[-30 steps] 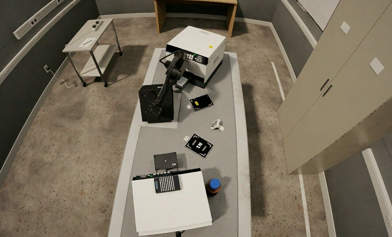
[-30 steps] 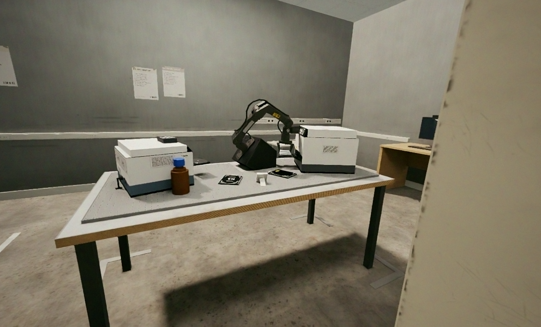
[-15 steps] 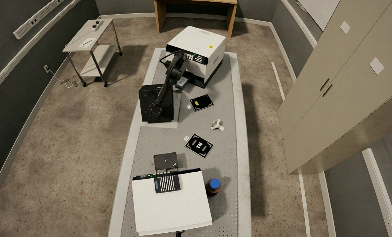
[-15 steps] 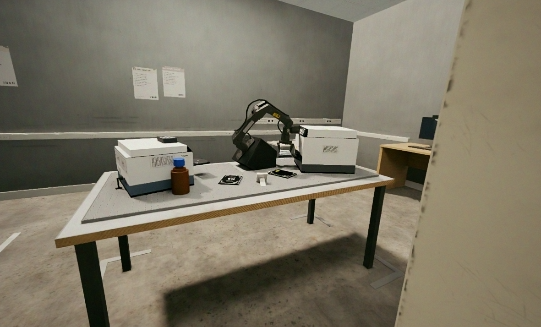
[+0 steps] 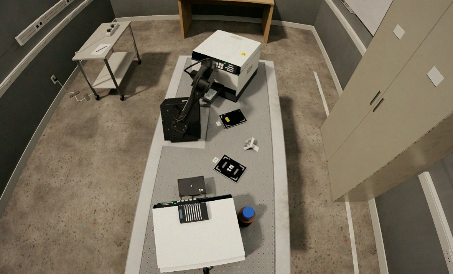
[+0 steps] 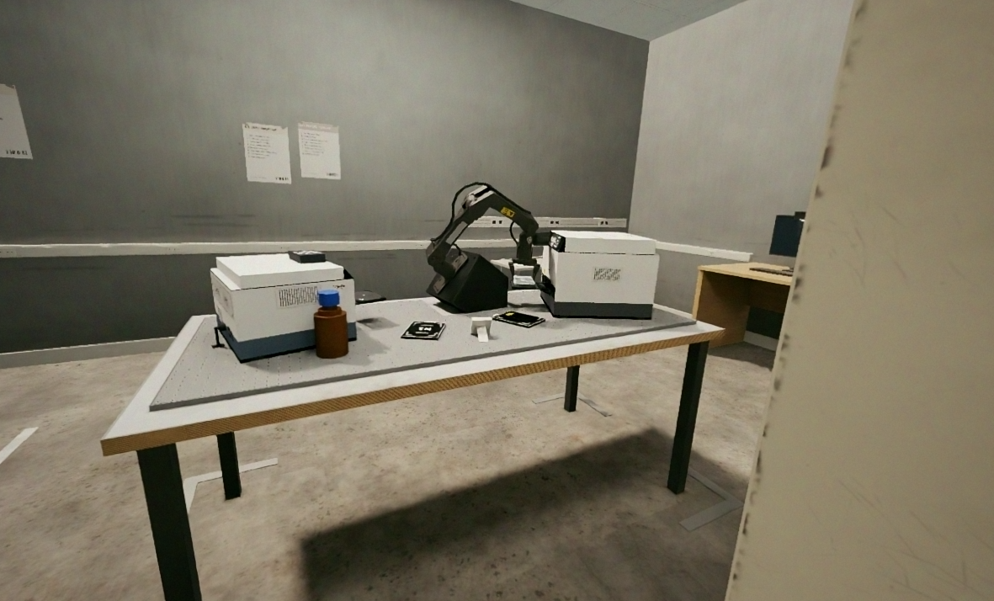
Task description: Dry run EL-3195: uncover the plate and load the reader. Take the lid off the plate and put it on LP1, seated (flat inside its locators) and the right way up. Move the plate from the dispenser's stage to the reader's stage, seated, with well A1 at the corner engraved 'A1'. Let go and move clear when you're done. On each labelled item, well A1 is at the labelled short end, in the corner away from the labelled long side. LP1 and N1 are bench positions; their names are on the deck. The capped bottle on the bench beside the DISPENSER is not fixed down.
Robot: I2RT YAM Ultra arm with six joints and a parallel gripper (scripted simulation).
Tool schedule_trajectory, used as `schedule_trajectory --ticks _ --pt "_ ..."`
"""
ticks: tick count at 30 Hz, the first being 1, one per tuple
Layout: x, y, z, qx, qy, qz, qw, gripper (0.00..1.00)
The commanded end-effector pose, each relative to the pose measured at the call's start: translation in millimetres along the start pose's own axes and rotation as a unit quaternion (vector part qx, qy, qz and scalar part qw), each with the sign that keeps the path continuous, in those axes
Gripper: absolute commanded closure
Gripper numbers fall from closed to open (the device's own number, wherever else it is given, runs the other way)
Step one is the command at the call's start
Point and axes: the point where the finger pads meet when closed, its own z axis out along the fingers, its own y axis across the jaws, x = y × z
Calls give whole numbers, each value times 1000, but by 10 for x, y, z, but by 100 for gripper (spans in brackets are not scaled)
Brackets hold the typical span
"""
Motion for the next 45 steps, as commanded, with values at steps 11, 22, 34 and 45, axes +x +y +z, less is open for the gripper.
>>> schedule_trajectory --ticks 11,22,34,45 --pt "7 23 -163 10 -1 -5 1000 14" --pt "-20 -7 -80 15 -1 -4 1000 14" --pt "-6 33 68 2 2 -6 1000 14" --pt "6 -13 18 10 -1 0 1000 14"
